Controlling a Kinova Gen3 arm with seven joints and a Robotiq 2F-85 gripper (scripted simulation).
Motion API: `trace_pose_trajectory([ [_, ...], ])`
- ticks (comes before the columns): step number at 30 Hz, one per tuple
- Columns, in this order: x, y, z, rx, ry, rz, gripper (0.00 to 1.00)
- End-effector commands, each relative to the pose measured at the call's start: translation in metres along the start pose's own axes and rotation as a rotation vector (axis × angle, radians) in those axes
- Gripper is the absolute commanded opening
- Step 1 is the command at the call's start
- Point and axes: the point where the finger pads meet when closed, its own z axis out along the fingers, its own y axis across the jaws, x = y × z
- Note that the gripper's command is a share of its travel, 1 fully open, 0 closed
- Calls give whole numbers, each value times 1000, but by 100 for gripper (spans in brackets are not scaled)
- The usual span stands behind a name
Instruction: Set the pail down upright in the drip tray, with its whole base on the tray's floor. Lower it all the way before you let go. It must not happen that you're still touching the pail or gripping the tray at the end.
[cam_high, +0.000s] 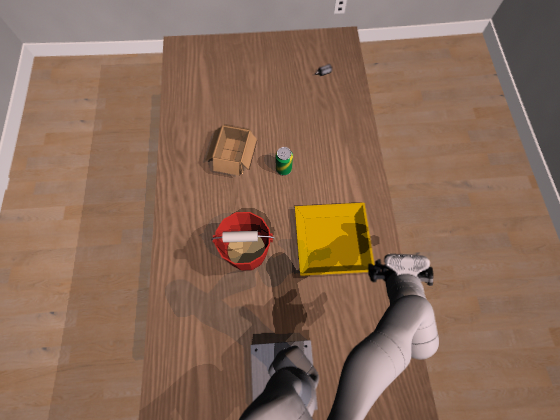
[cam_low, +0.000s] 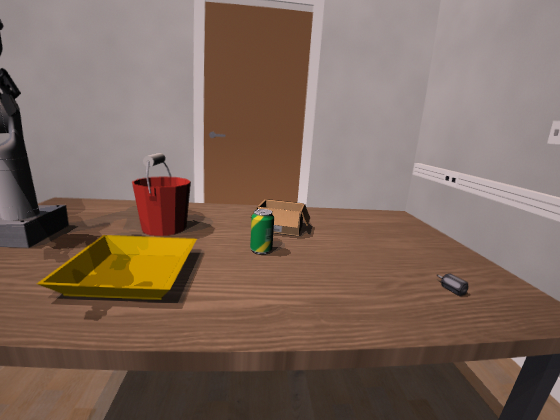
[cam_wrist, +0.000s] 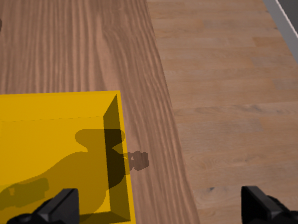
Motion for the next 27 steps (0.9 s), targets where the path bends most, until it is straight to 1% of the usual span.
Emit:
trace_pose_trajectory([
  [1,0,0,0,-1,1,0,100],
  [5,1,-1,0,2,0,-5,100],
  [8,6,-8,4,23,-8,-31,100],
  [10,12,-19,9,52,-19,-69,100],
  [14,30,-54,24,142,-55,-191,100],
  [17,38,-74,31,190,-75,-260,100],
  [19,38,-74,31,190,-75,-260,100],
  [21,47,-102,39,251,-103,-352,100],
  [24,51,-116,42,281,-118,-400,100],
  [27,57,-138,47,326,-140,-475,100],
])
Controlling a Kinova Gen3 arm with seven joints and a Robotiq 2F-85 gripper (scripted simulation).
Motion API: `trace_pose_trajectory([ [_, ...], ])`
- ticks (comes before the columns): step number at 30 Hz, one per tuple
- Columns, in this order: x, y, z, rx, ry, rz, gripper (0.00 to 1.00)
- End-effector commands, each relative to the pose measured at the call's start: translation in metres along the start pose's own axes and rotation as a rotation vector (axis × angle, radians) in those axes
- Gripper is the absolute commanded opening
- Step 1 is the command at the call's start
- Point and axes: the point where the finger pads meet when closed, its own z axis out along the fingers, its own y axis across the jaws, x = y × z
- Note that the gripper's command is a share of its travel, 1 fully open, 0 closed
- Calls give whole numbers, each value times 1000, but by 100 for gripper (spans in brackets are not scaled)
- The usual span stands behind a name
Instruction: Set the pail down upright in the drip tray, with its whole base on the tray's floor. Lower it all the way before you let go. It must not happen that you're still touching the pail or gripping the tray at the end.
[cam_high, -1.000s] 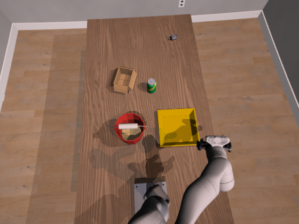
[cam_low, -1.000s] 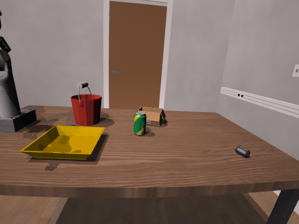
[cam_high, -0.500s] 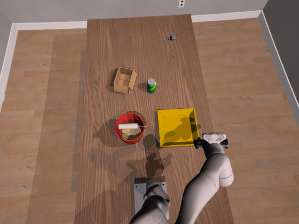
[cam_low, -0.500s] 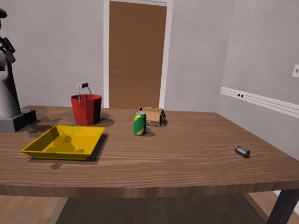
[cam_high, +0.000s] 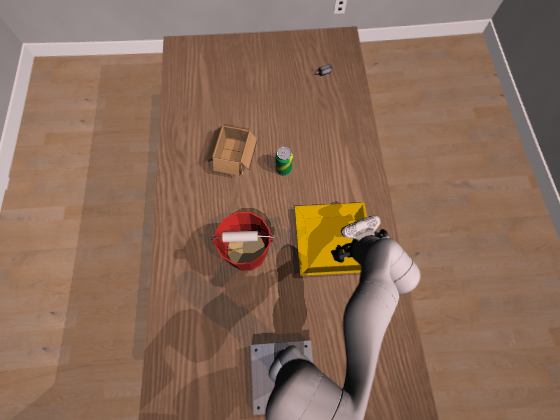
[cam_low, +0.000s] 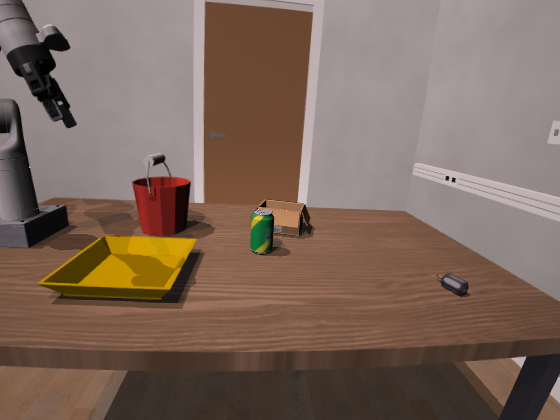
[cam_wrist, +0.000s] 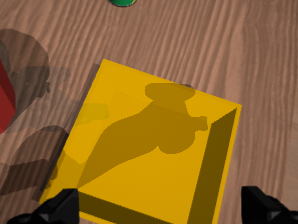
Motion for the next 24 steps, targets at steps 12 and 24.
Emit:
trace_pose_trajectory([
  [12,68,-87,42,215,-121,-385,100],
  [24,103,-157,57,318,-202,-677,100],
])
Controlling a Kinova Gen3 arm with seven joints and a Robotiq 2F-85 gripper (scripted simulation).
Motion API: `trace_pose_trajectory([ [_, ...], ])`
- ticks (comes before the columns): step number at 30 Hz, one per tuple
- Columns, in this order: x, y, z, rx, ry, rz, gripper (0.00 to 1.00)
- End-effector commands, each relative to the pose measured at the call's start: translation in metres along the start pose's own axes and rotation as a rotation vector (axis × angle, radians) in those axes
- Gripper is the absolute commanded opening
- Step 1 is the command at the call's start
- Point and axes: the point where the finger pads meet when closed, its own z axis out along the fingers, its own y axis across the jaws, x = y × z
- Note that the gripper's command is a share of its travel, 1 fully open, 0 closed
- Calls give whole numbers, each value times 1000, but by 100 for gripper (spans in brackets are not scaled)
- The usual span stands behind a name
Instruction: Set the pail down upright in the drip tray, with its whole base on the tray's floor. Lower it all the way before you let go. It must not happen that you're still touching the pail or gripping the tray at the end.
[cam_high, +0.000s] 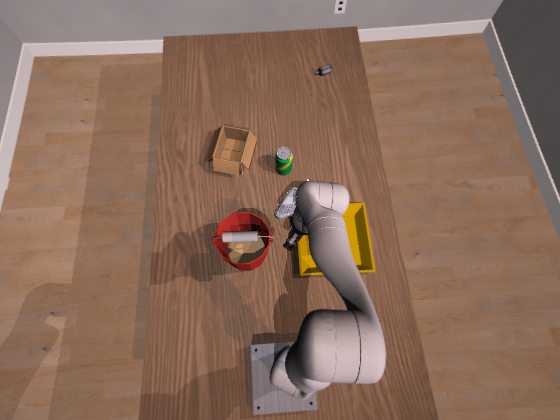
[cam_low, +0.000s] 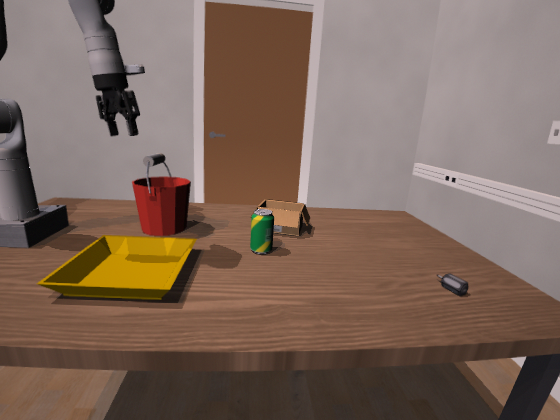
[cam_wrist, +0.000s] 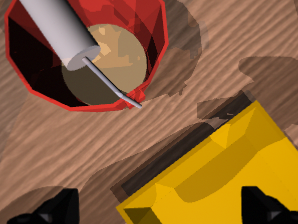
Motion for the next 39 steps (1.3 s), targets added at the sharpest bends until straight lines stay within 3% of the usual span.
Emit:
trace_pose_trajectory([
  [1,31,-12,11,44,-25,-101,100],
  [12,89,-48,22,93,-97,-355,100],
  [23,137,-81,27,104,-140,-553,100],
  [39,146,-87,27,104,-145,-585,100],
])
